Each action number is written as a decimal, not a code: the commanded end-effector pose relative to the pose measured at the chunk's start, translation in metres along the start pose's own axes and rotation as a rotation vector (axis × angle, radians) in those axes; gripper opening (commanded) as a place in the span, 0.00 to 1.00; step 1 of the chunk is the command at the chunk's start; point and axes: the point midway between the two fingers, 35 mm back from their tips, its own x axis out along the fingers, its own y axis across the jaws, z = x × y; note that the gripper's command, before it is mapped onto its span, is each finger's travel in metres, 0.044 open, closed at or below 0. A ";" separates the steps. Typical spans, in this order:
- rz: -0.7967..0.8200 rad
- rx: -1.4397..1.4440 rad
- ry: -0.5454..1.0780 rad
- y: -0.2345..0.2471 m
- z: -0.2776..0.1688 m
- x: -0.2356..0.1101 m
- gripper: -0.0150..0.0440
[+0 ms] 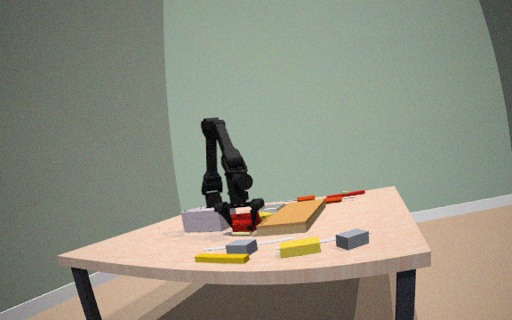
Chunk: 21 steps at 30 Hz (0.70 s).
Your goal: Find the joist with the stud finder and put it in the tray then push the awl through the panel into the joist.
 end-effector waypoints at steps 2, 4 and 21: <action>-0.002 -0.003 -0.005 0.000 0.001 0.002 0.94; -0.002 -0.003 -0.005 0.000 0.001 0.002 0.92; -0.002 -0.003 -0.005 -0.001 0.001 -0.011 0.43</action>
